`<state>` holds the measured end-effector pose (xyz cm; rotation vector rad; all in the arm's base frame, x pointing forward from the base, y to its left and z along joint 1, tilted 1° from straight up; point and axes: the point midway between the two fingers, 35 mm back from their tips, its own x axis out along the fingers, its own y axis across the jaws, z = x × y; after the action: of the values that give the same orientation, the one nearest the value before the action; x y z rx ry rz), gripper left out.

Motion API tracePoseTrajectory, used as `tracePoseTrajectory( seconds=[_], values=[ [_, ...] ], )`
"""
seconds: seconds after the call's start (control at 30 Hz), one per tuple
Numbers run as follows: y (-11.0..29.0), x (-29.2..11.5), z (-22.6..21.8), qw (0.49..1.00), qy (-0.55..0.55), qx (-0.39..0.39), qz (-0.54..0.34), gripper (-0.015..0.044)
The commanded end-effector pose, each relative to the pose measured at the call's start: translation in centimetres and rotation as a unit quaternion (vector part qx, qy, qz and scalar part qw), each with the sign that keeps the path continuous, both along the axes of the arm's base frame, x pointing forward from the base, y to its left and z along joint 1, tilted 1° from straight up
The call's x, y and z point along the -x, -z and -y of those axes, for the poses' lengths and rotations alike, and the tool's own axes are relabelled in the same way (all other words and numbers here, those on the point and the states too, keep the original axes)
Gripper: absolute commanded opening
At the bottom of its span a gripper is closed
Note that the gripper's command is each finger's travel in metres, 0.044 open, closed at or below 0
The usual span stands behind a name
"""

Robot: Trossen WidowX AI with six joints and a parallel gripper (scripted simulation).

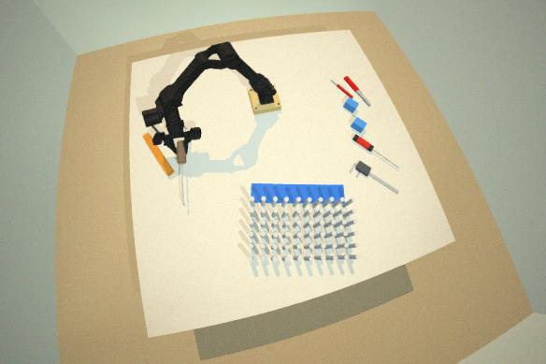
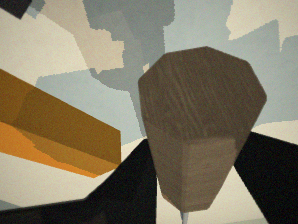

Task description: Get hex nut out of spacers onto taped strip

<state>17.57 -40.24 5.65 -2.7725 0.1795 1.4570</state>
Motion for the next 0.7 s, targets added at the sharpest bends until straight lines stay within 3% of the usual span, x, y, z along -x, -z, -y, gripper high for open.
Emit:
tracePoseTrajectory(
  seconds=[0.0, 0.67],
  values=[
    [0.5, -0.1, -0.2, 1.0, 0.0, -0.004, 0.003, 0.0],
    [2.2, 0.0, -0.5, 1.0, 0.0, -0.004, 0.003, 0.0]
  ],
)
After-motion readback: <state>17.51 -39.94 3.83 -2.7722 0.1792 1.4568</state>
